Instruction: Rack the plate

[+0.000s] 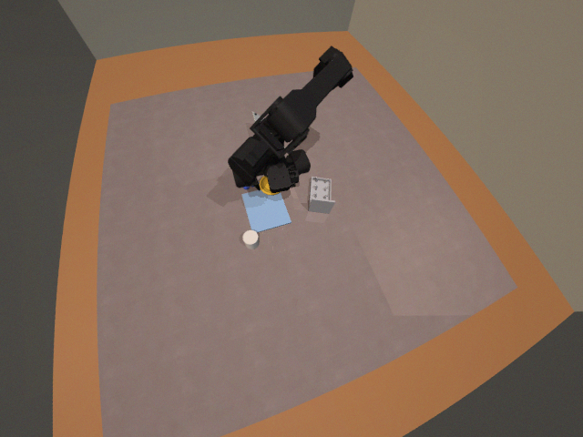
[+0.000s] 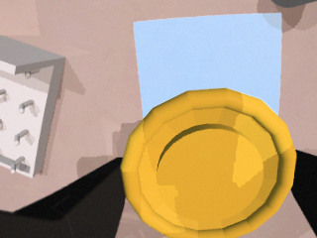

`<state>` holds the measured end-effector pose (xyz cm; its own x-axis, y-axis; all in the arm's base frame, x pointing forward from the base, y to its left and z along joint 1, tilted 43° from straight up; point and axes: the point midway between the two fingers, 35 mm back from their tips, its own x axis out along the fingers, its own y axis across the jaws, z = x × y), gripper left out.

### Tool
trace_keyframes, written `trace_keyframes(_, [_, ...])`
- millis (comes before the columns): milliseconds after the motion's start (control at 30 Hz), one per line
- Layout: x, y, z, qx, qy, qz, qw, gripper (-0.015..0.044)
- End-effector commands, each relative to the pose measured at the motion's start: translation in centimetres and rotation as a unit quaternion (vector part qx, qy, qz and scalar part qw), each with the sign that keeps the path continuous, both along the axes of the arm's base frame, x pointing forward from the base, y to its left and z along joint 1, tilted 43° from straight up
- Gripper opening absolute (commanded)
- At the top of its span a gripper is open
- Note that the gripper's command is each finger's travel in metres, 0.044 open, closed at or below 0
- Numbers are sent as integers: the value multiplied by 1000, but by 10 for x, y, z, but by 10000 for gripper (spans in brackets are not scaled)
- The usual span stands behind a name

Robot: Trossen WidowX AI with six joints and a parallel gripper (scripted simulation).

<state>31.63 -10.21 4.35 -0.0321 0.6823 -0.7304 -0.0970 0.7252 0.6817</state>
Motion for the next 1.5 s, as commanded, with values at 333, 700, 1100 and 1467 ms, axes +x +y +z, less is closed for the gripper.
trace_keyframes(333, [-3,2,35,-11,57,-72,996,0])
trace_keyframes(700, [-15,34,74,-20,174,-217,960,0])
trace_keyframes(1100, [-37,69,109,-20,294,-367,882,0])
trace_keyframes(1467, [-63,100,134,-13,394,-488,779,0])
